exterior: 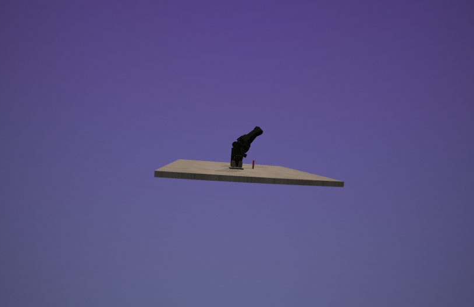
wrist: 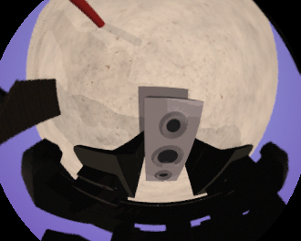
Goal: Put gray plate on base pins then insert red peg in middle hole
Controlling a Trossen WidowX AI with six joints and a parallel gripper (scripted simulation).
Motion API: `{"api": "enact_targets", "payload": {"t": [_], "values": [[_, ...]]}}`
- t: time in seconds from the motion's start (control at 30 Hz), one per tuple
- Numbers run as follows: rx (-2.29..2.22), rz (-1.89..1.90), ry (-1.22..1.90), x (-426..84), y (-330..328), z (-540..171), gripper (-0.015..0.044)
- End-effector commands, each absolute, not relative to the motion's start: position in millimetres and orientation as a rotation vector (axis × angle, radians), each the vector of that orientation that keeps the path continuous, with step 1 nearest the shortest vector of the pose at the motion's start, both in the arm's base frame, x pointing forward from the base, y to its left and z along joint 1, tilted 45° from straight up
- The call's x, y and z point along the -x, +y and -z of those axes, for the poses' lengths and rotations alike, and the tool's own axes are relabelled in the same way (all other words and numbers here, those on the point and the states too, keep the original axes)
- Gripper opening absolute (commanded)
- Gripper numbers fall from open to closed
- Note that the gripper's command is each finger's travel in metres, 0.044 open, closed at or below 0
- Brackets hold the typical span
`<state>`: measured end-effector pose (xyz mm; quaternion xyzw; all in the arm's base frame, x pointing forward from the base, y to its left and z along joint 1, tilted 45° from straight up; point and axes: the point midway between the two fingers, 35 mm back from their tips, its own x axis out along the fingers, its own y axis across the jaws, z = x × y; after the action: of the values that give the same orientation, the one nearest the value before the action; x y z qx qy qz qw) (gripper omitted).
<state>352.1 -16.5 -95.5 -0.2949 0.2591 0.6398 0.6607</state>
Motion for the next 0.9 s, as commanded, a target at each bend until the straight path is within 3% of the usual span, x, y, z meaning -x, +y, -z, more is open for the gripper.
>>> {"api": "enact_targets", "payload": {"t": [0.0,0.27,0.47,0.73,0.87], "values": [[0.669,-1.446,0.585,-353,-17,95,0.0236],[0.669,-1.446,0.585,-353,-17,95,0.044],[0.669,-1.446,0.585,-353,-19,93,0.044],[0.665,-1.445,0.592,-348,-95,16,0.044],[0.664,-1.445,0.592,-347,-103,13,0.044]]}}
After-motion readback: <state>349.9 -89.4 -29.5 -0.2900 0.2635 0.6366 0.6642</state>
